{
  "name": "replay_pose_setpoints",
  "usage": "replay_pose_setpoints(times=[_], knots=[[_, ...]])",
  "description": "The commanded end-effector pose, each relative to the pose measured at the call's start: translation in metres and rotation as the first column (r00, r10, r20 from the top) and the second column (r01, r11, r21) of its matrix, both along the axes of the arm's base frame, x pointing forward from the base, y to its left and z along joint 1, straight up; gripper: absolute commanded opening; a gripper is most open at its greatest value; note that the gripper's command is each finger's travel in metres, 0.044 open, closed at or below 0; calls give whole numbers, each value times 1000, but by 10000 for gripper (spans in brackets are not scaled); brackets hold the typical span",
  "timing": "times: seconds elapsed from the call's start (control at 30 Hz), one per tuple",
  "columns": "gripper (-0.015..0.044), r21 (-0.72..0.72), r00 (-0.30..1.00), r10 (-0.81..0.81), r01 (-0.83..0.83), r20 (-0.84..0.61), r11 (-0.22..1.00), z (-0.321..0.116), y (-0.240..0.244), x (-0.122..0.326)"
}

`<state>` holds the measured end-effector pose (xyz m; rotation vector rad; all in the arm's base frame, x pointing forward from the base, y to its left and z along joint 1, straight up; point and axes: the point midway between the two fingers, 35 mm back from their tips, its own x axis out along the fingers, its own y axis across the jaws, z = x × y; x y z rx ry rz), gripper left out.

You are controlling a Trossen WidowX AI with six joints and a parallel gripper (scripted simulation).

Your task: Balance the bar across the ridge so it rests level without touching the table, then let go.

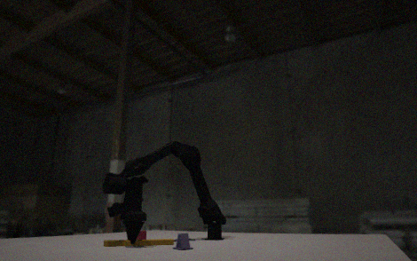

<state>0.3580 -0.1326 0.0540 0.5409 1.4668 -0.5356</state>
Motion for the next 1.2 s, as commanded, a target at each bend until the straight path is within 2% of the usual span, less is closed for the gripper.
replay_pose_setpoints(times=[0.0,0.3,0.53,0.77,0.87,1.17], knots=[[315,-3,1000,-5,5,-1,1000,-2,0,0],[315,-3,1000,-5,5,-1,1000,-2,0,0],[131,0,1000,0,0,-1,1000,-2,0,0],[85,0,1000,0,0,-1,1000,-2,0,0],[6,0,1000,0,0,-1,1000,2,0,0],[0,-1,1000,-1,1,-1,1000,25,-1,2]])
